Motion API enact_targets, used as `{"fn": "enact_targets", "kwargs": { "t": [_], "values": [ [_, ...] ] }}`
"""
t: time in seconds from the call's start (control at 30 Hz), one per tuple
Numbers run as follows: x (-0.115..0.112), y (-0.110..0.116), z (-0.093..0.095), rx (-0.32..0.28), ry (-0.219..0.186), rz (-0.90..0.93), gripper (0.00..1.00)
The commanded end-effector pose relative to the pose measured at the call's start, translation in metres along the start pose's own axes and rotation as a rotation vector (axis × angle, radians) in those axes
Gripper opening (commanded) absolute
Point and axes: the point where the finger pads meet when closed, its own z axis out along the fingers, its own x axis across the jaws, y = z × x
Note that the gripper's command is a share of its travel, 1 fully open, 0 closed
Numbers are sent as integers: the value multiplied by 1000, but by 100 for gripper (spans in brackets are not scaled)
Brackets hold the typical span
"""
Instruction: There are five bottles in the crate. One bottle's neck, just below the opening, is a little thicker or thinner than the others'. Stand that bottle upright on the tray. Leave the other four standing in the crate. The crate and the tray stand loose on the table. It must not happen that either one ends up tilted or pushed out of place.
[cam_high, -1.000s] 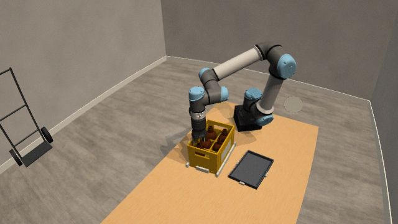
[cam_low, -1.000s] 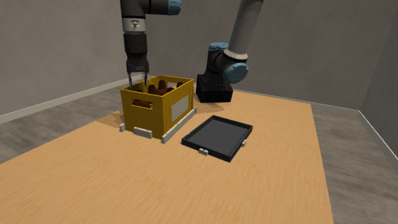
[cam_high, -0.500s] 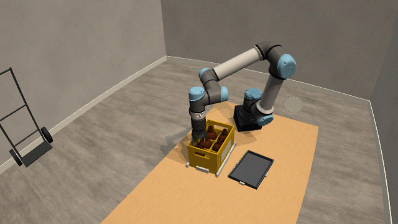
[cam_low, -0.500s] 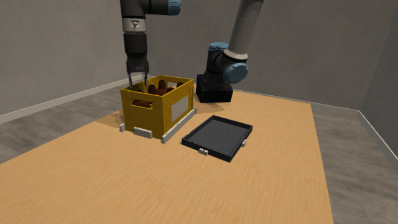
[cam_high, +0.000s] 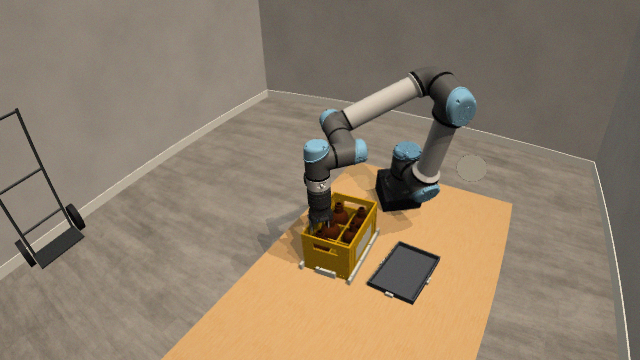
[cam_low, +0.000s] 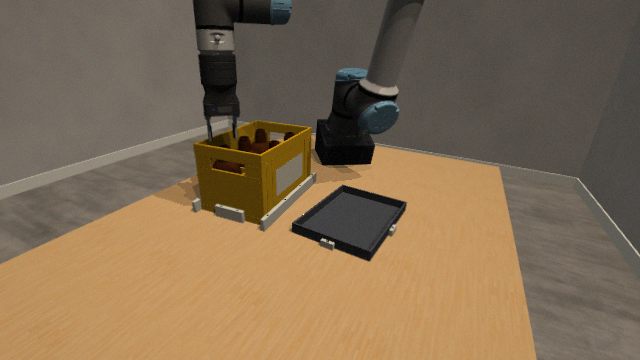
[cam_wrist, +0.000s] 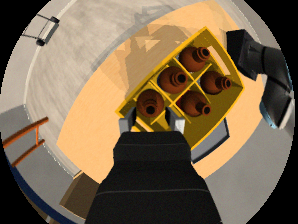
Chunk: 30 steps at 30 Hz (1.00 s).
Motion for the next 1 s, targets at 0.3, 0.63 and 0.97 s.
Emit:
{"fn": "enact_targets", "kwargs": {
  "t": [0.3, 0.63, 0.97],
  "values": [
    [0, 0, 0, 0, -1, 0, 100],
    [0, 0, 2, 0, -1, 0, 100],
    [0, 0, 10, 0, -1, 0, 100]
  ]
}}
